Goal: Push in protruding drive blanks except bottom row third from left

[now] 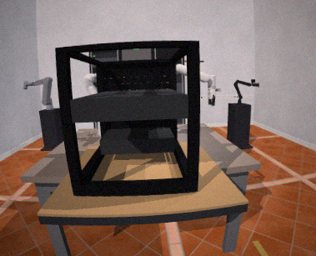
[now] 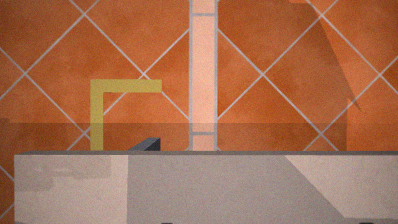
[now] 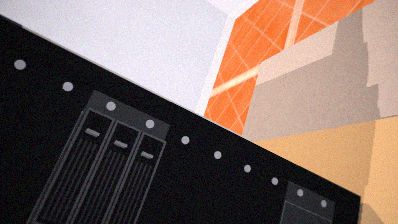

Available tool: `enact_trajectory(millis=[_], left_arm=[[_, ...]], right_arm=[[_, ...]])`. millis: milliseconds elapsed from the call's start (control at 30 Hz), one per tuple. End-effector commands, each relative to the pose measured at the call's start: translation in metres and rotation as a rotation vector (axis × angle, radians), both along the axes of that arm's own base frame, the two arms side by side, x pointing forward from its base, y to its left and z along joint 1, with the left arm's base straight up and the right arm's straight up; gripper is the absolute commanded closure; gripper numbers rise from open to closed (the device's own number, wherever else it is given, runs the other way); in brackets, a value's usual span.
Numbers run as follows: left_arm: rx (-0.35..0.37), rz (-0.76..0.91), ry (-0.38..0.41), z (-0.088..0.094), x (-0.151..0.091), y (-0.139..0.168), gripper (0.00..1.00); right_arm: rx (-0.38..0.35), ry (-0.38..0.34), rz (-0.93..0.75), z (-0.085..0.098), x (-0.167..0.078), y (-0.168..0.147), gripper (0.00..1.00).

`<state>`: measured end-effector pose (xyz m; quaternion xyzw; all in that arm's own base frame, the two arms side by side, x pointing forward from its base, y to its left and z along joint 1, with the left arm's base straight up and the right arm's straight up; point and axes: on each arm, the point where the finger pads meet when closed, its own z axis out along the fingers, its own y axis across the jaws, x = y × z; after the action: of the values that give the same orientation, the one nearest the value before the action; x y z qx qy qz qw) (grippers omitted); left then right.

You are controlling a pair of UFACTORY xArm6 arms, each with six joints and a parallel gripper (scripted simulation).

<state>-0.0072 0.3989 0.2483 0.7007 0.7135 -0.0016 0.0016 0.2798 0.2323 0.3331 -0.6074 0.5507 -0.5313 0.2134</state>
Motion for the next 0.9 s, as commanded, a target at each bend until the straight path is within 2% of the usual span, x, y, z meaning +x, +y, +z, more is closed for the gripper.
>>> enact_trajectory(millis=[0, 167, 333, 400, 633, 867], left_arm=[[0.005, 0.000, 0.000, 0.002, 0.000, 0.001, 0.00], [0.005, 0.000, 0.000, 0.002, 0.000, 0.001, 0.00], [0.005, 0.000, 0.000, 0.002, 0.000, 0.001, 0.00], [0.005, 0.000, 0.000, 0.002, 0.000, 0.001, 0.00], [0.005, 0.000, 0.000, 0.002, 0.000, 0.001, 0.00], [0.005, 0.000, 0.000, 0.002, 0.000, 0.001, 0.00]], right_arm=[[0.064, -0.115, 0.037, 0.014, -0.003, 0.031, 0.00], [0.154, -0.225, 0.102, 0.028, -0.013, 0.066, 0.00], [0.235, -0.306, 0.161, 0.039, -0.025, 0.095, 0.00], [0.235, -0.306, 0.161, 0.039, -0.025, 0.095, 0.00], [0.321, -0.377, 0.225, 0.050, -0.040, 0.123, 0.00], [0.367, -0.410, 0.260, 0.054, -0.049, 0.137, 0.00]])
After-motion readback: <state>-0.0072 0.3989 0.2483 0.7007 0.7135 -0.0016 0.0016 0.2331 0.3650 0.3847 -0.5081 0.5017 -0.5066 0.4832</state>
